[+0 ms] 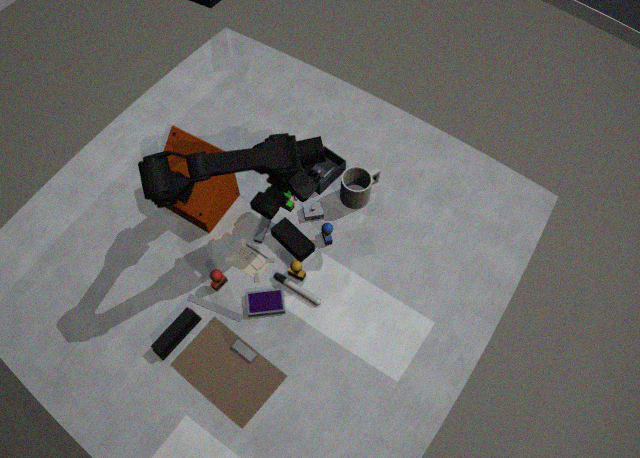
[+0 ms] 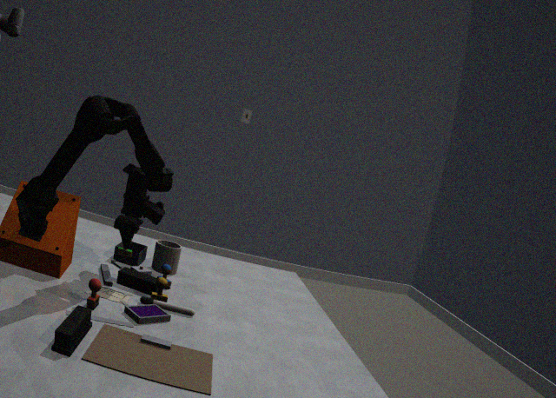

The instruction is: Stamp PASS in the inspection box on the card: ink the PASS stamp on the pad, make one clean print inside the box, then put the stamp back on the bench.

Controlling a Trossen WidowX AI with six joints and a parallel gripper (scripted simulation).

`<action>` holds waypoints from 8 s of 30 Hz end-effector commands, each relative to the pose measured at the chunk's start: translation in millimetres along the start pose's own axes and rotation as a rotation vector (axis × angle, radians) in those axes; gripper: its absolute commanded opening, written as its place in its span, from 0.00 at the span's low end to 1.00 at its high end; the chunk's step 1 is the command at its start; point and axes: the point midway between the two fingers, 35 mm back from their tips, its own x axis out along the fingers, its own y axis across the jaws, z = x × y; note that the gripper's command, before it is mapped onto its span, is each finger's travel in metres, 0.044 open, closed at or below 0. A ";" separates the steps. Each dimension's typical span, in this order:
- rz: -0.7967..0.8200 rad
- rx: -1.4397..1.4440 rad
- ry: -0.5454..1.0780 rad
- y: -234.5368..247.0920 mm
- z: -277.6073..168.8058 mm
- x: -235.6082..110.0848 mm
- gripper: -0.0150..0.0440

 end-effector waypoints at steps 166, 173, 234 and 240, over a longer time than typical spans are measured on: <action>0.009 0.016 -0.008 -235.6 102.0 22.4 0.25; 0.009 0.016 -0.008 -235.6 102.0 22.6 0.25; 0.009 0.016 -0.008 -235.9 101.9 25.0 0.25; 0.009 0.016 -0.008 -235.6 102.0 22.1 0.25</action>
